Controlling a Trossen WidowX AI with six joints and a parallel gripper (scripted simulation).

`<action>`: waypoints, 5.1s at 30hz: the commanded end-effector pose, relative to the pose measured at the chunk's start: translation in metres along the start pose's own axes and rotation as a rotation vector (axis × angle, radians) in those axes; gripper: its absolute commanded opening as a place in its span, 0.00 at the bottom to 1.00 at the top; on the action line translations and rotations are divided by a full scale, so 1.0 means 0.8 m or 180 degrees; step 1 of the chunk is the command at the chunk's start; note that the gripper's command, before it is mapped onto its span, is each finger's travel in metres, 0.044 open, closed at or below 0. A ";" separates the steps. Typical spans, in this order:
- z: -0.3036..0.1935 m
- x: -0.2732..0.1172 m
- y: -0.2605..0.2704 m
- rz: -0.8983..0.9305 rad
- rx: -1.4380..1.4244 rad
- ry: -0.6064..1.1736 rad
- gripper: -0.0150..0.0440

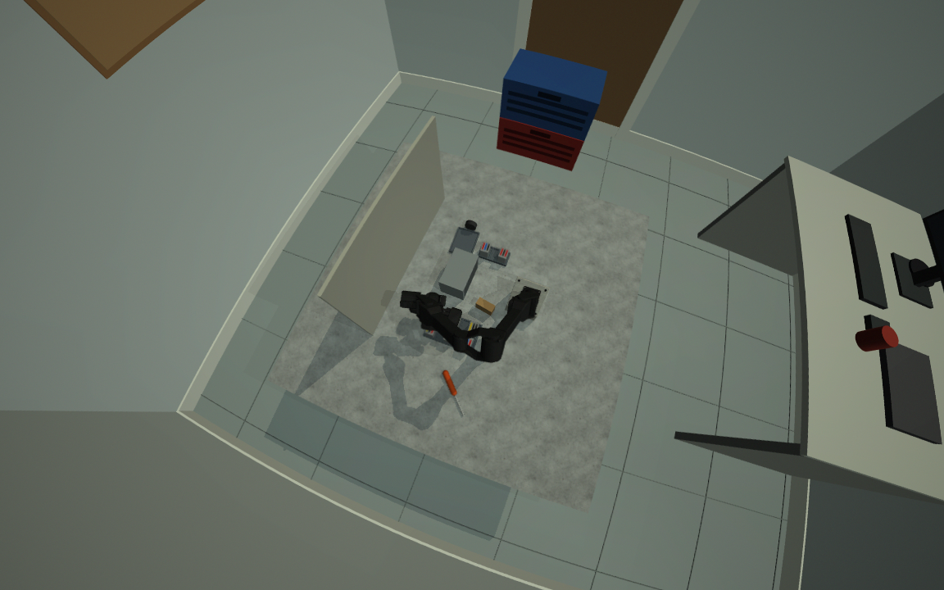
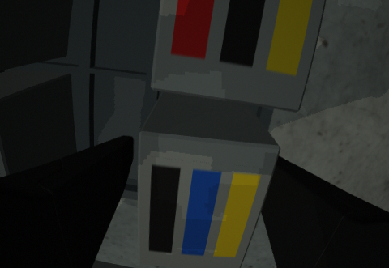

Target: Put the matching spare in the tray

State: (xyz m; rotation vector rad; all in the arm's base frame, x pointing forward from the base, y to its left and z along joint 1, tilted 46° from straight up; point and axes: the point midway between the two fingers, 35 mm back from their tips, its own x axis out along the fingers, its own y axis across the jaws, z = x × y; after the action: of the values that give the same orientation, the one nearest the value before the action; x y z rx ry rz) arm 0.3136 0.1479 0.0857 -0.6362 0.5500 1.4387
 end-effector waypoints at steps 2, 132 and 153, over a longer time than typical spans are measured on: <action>0.000 0.000 0.000 0.0000 0.0000 0.0000 0.53; -0.443 -0.199 -0.010 -0.0001 0.0013 0.0084 0.25; -0.446 -0.176 -0.014 -0.0002 0.0014 0.0090 0.25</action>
State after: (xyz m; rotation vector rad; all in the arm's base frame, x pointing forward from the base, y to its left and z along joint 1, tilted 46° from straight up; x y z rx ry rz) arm 0.3278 -0.2023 -0.0709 -0.6639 0.5725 1.4359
